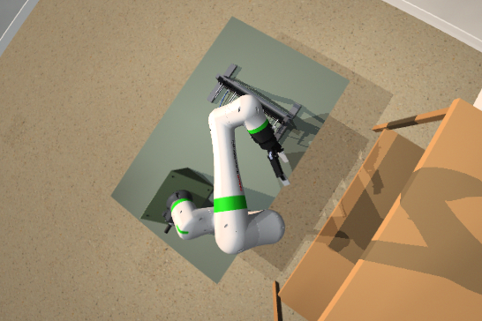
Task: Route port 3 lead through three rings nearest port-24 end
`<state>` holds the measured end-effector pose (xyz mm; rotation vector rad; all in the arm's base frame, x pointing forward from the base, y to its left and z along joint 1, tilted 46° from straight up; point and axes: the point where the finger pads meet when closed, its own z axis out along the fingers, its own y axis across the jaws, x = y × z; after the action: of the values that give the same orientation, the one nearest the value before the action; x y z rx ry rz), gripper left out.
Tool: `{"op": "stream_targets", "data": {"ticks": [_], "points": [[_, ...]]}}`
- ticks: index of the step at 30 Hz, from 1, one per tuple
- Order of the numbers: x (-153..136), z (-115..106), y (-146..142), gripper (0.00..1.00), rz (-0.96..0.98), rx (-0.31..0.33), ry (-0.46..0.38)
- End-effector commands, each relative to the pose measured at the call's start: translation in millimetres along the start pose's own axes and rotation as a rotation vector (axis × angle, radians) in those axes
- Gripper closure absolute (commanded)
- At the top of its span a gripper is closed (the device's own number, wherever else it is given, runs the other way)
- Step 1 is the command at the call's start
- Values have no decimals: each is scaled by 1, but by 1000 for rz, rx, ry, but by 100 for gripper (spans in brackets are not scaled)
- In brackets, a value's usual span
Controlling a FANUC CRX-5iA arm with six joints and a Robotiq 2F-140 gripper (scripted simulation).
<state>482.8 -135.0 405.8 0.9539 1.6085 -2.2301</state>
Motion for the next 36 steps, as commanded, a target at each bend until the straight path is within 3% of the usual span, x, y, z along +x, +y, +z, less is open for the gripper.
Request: {"op": "stream_targets", "data": {"ticks": [1, 20, 23, 26, 32, 34, 36], "points": [[0, 0, 0, 0, 0, 0, 0], [1, -1, 2, 0, 10, -9, 0], [11, -6, 13, 0, 68, -62, 2], [32, -18, 36, 0, 181, -164, 20], [65, -37, 65, 0, 337, -298, 75], [65, -37, 65, 0, 337, -298, 75], [90, -51, 82, 0, 433, -374, 127]]}}
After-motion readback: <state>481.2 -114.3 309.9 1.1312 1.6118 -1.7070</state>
